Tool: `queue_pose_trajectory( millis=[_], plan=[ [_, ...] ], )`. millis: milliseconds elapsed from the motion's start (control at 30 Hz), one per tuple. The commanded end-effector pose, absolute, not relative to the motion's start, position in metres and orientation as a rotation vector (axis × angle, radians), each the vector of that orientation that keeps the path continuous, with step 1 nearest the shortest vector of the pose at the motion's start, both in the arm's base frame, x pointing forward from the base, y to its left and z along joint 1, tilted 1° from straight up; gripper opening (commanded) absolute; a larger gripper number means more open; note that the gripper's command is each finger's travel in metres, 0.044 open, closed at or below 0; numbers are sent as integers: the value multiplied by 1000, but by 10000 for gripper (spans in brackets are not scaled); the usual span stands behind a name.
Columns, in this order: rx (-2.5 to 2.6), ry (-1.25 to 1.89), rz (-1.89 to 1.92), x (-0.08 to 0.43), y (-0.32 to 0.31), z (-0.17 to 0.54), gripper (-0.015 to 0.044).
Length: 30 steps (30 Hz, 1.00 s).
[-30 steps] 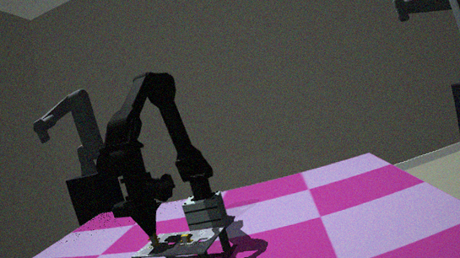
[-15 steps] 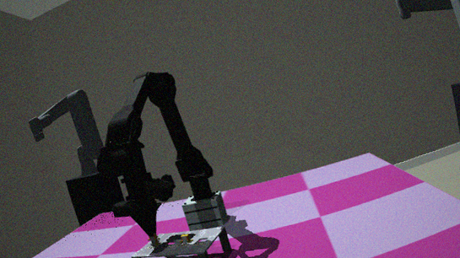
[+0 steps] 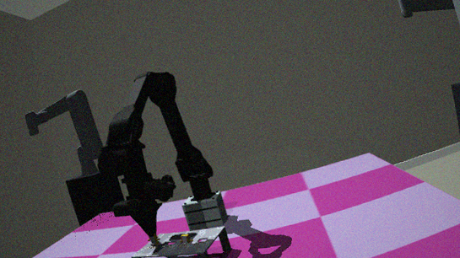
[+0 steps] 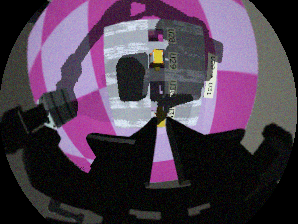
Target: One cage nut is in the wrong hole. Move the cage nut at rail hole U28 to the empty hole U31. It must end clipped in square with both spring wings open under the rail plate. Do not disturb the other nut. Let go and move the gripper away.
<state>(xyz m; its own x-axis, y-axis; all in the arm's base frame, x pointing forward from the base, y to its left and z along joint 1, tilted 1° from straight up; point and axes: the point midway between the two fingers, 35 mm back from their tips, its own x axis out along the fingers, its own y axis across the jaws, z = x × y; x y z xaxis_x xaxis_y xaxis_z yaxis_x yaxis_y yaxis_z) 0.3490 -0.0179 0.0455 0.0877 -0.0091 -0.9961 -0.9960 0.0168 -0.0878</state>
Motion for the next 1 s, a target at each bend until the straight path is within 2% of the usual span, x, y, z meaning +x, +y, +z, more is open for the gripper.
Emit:
queue_pose_trajectory(
  millis=[0, 967],
  plan=[
    [-1252, 1152, 1122, 348, -18, 46, 35],
    [-1267, 1127, 1096, 347, -18, 44, 35]
  ],
)
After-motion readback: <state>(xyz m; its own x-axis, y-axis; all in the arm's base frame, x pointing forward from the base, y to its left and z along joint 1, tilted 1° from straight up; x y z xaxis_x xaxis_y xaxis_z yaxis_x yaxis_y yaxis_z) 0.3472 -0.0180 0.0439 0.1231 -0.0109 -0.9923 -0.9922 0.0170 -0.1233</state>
